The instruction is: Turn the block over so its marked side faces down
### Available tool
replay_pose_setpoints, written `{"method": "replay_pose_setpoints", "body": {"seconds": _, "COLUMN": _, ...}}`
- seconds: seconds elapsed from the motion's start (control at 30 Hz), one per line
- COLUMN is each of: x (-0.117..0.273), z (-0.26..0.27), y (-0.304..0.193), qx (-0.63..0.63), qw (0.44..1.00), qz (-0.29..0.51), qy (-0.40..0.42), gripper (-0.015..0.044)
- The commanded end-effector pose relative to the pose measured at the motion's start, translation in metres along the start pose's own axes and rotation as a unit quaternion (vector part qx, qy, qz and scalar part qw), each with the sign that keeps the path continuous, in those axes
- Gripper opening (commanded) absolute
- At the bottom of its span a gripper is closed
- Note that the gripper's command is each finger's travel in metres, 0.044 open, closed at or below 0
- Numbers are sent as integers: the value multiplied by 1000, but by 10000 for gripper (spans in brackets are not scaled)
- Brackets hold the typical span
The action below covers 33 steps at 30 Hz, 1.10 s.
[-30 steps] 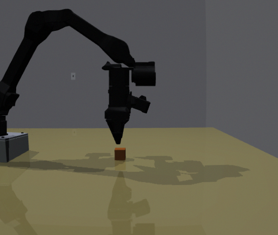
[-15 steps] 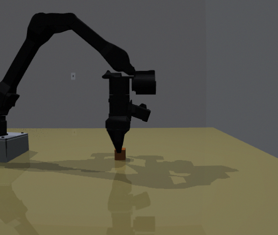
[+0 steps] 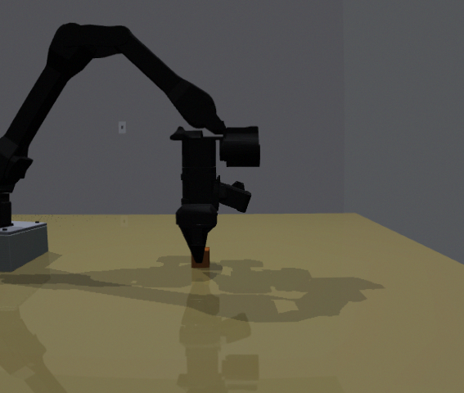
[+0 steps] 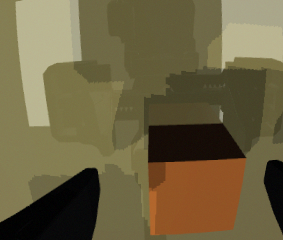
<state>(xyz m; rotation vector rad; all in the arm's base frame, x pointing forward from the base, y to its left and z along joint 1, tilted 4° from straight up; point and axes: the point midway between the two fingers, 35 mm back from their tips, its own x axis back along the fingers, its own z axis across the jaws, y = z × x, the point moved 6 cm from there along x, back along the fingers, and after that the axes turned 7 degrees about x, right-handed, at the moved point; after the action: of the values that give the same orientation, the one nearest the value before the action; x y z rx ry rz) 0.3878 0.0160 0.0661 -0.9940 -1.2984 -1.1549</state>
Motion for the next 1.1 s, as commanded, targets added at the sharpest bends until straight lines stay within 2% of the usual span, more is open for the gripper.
{"method": "replay_pose_setpoints", "body": {"seconds": 0.0, "x": 0, "z": 0, "y": 0, "qx": -2, "qw": 1000, "qz": 0, "qy": -2, "gripper": 230}}
{"method": "replay_pose_setpoints", "body": {"seconds": 0.13, "x": 0, "z": 0, "y": 0, "qx": -2, "qw": 1000, "qz": 0, "qy": -2, "gripper": 125}}
{"method": "replay_pose_setpoints", "body": {"seconds": 0.63, "x": 0, "z": 0, "y": 0, "qx": -2, "qw": 1000, "qz": 0, "qy": -2, "gripper": 25}}
{"method": "replay_pose_setpoints", "body": {"seconds": 0.67, "x": 1, "z": 0, "y": 0, "qx": -2, "qw": 1000, "qz": 0, "qy": -2, "gripper": 0}}
{"method": "replay_pose_setpoints", "body": {"seconds": 0.8, "x": 28, "z": 0, "y": 0, "qx": -2, "qw": 1000, "qz": 0, "qy": -2, "gripper": 0}}
{"method": "replay_pose_setpoints", "body": {"seconds": 1.07, "x": 27, "z": 0, "y": -1, "qx": -2, "qw": 1000, "qz": -18, "qy": -5, "gripper": 0}}
